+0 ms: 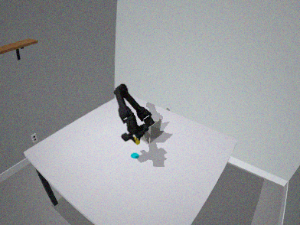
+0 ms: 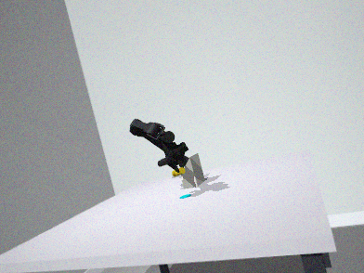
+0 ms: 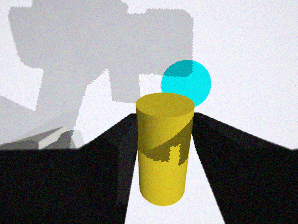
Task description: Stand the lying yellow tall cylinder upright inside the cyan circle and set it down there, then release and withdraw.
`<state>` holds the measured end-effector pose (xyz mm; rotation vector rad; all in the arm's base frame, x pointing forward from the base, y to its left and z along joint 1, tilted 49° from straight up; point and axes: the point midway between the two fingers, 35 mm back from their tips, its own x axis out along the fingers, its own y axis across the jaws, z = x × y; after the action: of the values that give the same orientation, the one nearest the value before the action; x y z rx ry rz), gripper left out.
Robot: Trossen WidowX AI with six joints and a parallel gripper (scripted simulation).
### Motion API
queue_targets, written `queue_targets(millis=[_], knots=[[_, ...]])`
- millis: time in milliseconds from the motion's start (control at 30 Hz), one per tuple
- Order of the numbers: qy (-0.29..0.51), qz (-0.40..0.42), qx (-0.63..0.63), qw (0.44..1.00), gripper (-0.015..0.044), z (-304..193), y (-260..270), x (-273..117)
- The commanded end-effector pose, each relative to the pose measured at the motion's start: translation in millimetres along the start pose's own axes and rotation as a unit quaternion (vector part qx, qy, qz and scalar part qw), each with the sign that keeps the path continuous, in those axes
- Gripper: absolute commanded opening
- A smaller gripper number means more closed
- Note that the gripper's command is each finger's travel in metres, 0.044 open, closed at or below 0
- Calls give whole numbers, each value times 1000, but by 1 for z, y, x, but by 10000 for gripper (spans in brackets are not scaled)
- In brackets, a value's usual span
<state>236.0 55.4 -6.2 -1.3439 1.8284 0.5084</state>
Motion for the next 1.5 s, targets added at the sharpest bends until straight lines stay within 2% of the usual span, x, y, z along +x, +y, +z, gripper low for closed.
queue_targets(millis=[0, 1467], knots=[[-12, 9, -3, 1000, 105, -1, 2, 0], [-146, 101, -15, 984, 105, -5, 11, 15]])
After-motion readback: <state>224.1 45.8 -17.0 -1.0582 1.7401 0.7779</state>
